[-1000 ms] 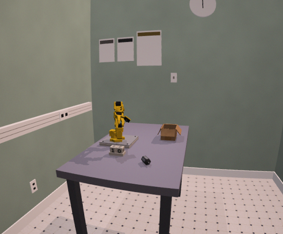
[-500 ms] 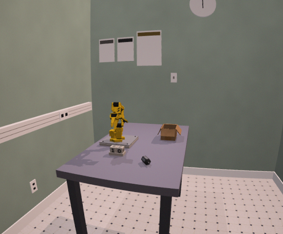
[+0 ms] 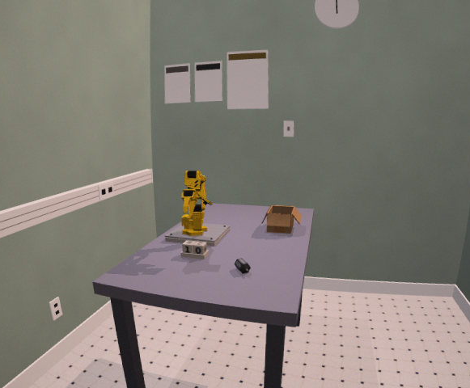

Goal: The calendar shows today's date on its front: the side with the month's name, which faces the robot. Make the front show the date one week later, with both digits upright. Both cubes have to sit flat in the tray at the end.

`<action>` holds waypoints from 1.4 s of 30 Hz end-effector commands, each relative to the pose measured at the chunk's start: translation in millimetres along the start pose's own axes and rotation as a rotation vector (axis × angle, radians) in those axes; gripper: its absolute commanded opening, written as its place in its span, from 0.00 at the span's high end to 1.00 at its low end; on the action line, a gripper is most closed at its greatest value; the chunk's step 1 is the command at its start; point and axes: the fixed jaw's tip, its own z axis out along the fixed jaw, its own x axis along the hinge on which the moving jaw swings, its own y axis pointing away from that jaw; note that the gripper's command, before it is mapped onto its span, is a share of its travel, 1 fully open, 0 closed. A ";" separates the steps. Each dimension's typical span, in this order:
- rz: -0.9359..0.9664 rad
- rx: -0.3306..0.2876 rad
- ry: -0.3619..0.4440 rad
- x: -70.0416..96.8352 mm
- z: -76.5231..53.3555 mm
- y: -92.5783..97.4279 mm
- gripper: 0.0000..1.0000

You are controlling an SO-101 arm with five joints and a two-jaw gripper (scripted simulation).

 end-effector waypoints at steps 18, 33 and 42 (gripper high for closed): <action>0.018 -0.431 0.066 7.0 56.2 40.3 0.65; 0.039 -0.468 0.077 7.5 62.1 44.9 0.65; 0.039 -0.468 0.077 7.5 62.1 44.9 0.65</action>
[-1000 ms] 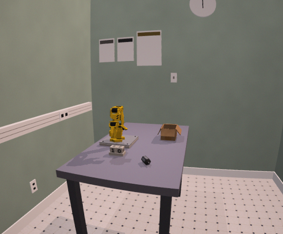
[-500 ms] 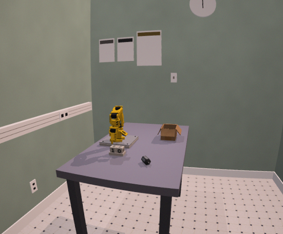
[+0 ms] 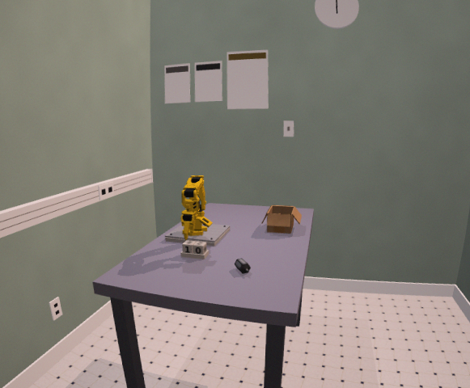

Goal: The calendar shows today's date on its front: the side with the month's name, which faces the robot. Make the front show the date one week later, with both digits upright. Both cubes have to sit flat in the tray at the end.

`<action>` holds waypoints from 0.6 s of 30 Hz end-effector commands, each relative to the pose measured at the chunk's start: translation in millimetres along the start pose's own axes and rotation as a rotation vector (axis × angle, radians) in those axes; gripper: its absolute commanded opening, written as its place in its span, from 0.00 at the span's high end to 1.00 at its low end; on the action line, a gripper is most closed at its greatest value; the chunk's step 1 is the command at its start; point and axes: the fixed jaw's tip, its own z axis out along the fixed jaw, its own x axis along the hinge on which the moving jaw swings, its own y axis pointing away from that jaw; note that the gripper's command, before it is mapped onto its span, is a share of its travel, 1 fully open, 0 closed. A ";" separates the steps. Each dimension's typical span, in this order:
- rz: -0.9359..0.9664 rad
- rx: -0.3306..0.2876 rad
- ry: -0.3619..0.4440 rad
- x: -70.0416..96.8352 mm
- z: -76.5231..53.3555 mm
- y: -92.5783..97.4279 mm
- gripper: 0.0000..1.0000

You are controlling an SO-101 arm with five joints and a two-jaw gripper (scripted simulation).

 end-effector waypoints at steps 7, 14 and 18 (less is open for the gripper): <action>0.018 0.001 -0.002 0.6 2.2 -2.3 0.65; 0.018 0.001 -0.002 0.5 8.3 -2.9 0.65; 0.018 0.001 -0.002 0.4 11.0 -3.1 0.65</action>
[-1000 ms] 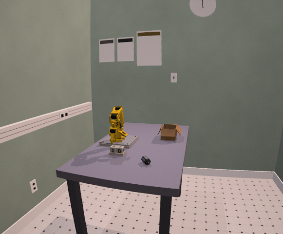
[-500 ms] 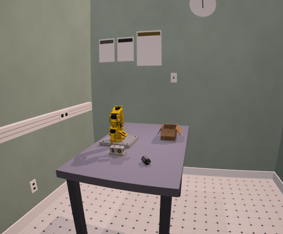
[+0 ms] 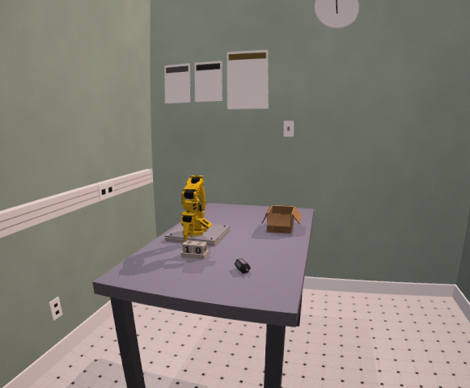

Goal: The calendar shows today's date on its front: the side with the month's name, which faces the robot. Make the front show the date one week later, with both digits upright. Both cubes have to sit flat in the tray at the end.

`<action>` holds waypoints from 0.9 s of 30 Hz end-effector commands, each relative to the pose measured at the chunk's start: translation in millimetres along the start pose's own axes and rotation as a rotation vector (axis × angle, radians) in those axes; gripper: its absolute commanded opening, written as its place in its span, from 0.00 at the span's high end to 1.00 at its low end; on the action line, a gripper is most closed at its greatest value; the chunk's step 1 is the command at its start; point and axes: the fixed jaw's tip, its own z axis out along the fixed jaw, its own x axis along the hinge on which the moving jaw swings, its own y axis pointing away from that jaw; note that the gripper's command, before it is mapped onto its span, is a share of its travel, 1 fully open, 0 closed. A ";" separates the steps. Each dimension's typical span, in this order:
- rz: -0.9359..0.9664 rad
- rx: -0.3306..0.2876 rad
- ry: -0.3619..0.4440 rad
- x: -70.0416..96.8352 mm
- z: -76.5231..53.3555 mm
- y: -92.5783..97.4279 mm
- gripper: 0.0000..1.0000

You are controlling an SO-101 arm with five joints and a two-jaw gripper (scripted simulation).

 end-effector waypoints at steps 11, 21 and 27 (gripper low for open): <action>0.017 -0.025 0.003 1.3 24.2 3.1 0.65; 0.017 -0.025 0.003 1.3 33.7 4.2 0.65; 0.017 -0.025 0.003 1.4 36.4 4.7 0.65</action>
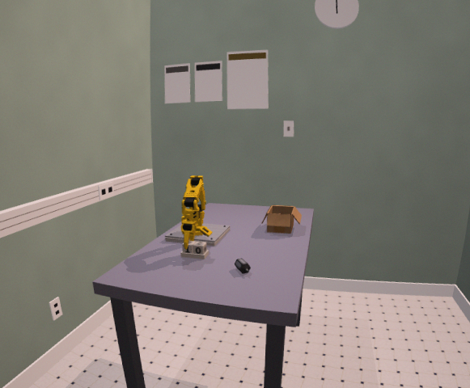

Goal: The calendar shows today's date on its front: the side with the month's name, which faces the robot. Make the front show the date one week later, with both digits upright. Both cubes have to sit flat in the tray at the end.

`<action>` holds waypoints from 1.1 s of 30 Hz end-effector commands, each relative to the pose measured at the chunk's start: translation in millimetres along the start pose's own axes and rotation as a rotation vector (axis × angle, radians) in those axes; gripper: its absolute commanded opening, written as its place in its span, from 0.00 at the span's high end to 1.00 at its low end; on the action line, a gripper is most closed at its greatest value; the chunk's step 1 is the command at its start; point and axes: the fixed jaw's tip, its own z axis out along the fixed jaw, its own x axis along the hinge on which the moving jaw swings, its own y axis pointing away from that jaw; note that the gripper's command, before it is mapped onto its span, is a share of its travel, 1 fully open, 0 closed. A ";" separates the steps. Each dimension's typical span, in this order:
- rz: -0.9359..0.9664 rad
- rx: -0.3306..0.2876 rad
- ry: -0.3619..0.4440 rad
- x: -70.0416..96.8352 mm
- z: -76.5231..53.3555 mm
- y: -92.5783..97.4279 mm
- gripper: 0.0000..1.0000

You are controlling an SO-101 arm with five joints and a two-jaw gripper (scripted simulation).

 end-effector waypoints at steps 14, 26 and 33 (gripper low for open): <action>0.015 -0.026 0.003 1.3 5.6 3.9 0.65; 0.015 -0.026 0.003 1.3 5.6 2.3 0.68; 0.015 -0.026 0.003 1.3 5.7 0.5 0.70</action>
